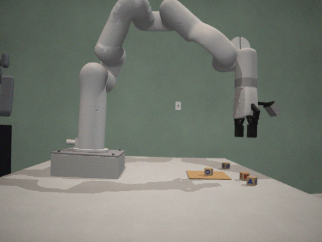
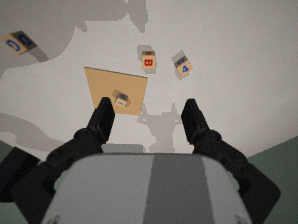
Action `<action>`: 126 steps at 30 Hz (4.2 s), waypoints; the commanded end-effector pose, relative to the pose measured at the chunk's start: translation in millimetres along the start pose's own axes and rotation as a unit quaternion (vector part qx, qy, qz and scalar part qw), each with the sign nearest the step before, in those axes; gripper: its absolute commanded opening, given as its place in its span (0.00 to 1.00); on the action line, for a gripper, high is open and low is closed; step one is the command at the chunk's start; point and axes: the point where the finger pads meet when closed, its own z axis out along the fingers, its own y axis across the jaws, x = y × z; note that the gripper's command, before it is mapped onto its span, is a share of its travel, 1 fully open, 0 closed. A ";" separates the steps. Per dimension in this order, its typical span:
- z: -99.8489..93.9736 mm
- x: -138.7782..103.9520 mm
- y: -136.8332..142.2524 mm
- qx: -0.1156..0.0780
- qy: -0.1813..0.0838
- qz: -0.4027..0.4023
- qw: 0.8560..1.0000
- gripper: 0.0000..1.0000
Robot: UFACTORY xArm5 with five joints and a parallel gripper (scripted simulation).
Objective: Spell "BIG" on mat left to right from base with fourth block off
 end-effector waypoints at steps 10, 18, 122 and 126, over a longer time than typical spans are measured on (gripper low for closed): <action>46.0 0.2 0.2 0.000 0.001 0.000 1.000 1.00; 46.0 0.2 0.2 0.000 0.001 0.000 1.000 0.63; 99.1 3.0 -0.3 0.000 0.001 0.000 1.000 0.63; 99.1 3.0 -0.3 0.000 0.001 0.000 1.000 0.63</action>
